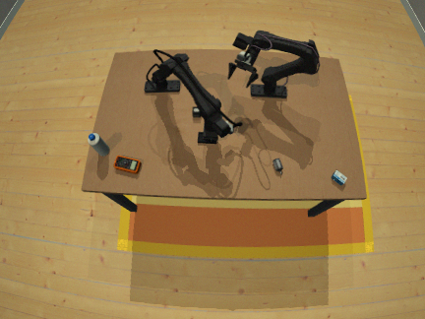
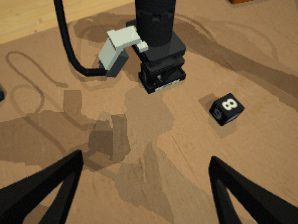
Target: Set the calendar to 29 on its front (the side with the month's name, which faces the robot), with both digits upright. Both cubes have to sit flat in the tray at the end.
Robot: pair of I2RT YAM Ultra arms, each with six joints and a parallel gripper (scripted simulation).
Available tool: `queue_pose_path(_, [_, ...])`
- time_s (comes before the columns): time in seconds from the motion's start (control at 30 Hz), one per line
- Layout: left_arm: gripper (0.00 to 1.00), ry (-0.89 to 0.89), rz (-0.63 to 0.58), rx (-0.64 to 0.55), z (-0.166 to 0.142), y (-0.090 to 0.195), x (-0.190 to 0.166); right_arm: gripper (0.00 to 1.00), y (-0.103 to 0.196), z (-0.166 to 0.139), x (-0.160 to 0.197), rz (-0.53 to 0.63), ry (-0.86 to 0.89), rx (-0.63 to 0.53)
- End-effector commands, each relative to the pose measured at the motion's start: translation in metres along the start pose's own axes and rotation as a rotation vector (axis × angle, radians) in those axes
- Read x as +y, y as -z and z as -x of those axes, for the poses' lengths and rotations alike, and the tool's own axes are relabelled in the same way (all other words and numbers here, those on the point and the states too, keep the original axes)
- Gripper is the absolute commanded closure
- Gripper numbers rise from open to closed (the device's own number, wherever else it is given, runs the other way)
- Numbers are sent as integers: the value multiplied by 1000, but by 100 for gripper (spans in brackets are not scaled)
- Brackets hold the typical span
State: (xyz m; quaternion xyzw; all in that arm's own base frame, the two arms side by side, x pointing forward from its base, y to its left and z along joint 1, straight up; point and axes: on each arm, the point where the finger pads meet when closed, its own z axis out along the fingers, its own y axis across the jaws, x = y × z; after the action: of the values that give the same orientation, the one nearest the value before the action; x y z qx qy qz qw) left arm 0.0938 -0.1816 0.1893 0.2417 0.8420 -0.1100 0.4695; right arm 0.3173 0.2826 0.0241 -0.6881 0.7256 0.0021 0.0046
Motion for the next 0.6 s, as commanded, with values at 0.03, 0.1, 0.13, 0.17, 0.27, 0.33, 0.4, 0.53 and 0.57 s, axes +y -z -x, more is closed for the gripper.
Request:
queue_pose_path(0.03, [0,24,-6,-33,12,4,-2,36,29,11,0,-35,1,-56])
queue_pose_path(0.1, [0,24,-6,-33,12,4,-2,36,34,8,-1,-35,-5,-56])
queue_pose_path(0.13, [0,24,-6,-33,12,4,-2,36,37,8,-1,-35,-5,-56])
queue_pose_path(0.17, [0,24,-6,-33,12,4,-2,36,39,8,-1,-35,-4,-56])
queue_pose_path(0.27, [0,24,-6,-33,12,4,-2,36,44,8,-1,-35,-2,-55])
queue_pose_path(0.33, [0,24,-6,-33,12,4,-2,36,42,5,-5,-29,4,-49])
queue_pose_path(0.4, [0,24,-6,-33,12,4,-2,36,51,3,-8,-30,0,-49])
queue_pose_path(0.53, [0,24,-6,-33,12,4,-2,36,73,2,-9,-24,-1,-43])
queue_pose_path(0.57, [0,24,-6,-33,12,4,-2,36,73,2,-9,-24,-1,-43])
